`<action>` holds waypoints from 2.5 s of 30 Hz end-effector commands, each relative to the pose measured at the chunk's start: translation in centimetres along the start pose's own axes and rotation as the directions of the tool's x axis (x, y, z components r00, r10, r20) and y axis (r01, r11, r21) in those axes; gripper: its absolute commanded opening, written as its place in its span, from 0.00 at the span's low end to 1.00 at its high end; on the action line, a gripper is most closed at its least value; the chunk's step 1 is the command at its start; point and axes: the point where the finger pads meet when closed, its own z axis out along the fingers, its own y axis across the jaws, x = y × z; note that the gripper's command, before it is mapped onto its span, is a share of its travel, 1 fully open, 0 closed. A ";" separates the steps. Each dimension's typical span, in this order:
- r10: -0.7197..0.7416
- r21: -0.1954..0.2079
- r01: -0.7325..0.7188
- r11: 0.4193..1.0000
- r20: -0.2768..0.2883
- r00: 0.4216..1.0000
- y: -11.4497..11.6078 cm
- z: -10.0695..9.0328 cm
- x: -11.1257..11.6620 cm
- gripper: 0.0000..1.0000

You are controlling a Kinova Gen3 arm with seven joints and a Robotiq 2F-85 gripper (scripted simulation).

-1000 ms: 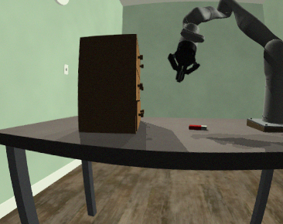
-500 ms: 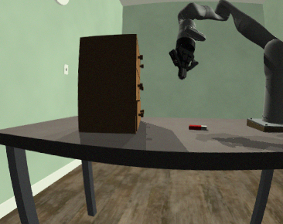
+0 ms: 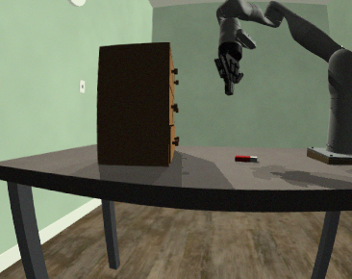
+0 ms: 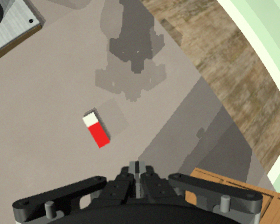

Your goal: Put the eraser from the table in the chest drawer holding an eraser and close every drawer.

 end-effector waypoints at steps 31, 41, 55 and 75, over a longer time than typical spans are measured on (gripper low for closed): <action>-0.530 0.161 0.531 0.832 -0.049 0.846 -0.2 -1.9 1.3 0.00; -0.611 0.187 0.611 0.769 -0.067 0.789 -0.3 -2.3 1.6 0.00; -0.692 0.213 0.693 0.689 -0.089 0.716 -0.5 -2.7 1.8 0.00; -0.722 0.222 0.722 0.655 -0.099 0.685 -0.5 -2.8 1.9 0.00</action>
